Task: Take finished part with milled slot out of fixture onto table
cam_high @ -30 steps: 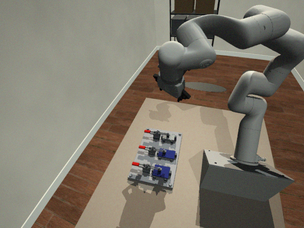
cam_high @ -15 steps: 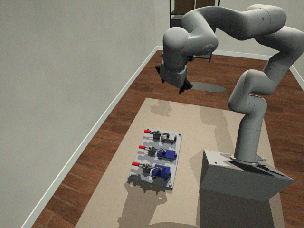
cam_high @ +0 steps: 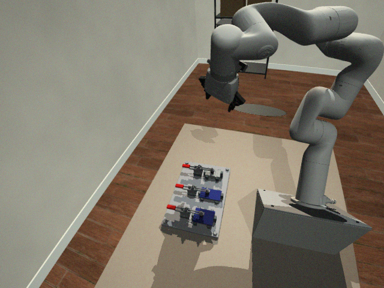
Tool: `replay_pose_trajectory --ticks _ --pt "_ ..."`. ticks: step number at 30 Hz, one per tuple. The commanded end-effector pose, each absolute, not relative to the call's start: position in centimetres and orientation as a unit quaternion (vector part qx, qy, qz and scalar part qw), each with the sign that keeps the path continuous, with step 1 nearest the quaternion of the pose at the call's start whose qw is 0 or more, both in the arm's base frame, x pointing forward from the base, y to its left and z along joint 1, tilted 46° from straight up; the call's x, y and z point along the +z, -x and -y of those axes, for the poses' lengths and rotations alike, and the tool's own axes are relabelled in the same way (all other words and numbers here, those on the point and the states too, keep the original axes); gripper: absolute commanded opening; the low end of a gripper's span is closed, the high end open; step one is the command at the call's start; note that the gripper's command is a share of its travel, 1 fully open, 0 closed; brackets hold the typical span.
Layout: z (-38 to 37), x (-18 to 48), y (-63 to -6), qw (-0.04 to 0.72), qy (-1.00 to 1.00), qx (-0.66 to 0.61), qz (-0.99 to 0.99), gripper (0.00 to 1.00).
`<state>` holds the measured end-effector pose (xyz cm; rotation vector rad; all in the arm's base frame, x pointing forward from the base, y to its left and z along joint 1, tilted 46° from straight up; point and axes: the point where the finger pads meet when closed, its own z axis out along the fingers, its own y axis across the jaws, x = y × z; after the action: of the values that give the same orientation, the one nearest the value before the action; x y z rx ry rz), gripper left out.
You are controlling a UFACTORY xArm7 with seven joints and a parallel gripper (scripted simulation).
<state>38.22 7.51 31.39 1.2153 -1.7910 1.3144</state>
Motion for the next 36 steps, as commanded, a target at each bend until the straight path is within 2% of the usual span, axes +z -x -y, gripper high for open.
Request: replay_pose_trajectory --ticks 1,24,26,36 --pt "-5.2 34.4 -37.9 0.289 -0.481 0.467 0.684 1.00" --pt "-4.7 35.0 -37.8 0.287 -0.486 0.460 0.686 1.00" --pt "-1.4 37.0 -37.2 0.281 -0.514 0.422 0.692 1.00" --pt "-1.3 37.0 -37.2 0.281 -0.515 0.420 0.693 1.00"
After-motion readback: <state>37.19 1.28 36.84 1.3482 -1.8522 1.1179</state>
